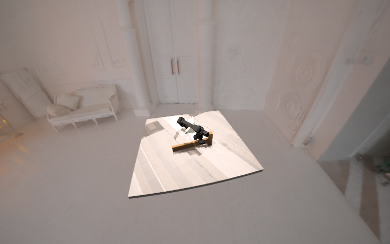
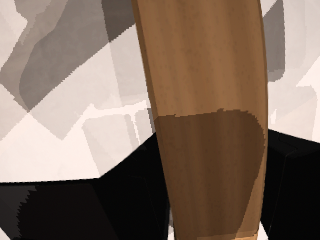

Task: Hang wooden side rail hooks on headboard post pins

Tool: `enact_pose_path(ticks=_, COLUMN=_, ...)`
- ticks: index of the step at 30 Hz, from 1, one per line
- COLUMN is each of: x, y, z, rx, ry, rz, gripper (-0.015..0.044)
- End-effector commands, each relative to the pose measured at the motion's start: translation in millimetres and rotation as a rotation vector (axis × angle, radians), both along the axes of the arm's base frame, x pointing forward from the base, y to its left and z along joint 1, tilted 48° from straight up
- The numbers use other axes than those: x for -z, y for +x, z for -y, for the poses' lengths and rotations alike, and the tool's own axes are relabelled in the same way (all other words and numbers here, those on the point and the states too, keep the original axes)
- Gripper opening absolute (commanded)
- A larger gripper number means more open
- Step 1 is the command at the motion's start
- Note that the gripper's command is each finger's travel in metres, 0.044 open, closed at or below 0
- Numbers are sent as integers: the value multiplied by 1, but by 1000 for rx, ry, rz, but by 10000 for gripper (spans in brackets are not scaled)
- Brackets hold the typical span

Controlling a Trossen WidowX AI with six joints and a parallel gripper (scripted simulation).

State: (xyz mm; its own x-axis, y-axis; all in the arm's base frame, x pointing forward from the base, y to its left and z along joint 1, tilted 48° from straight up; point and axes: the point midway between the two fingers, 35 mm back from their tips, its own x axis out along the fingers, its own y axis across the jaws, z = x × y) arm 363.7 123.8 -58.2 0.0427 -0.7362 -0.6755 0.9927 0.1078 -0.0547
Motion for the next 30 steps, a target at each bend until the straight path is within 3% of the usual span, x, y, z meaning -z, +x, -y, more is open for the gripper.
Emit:
enact_pose_path(ticks=1, x=-2, y=0, z=-9, rx=-13, ry=8, rz=10, gripper=0)
enact_pose_path(ticks=30, x=2, y=0, z=-5, rx=-13, ry=7, rz=10, gripper=0)
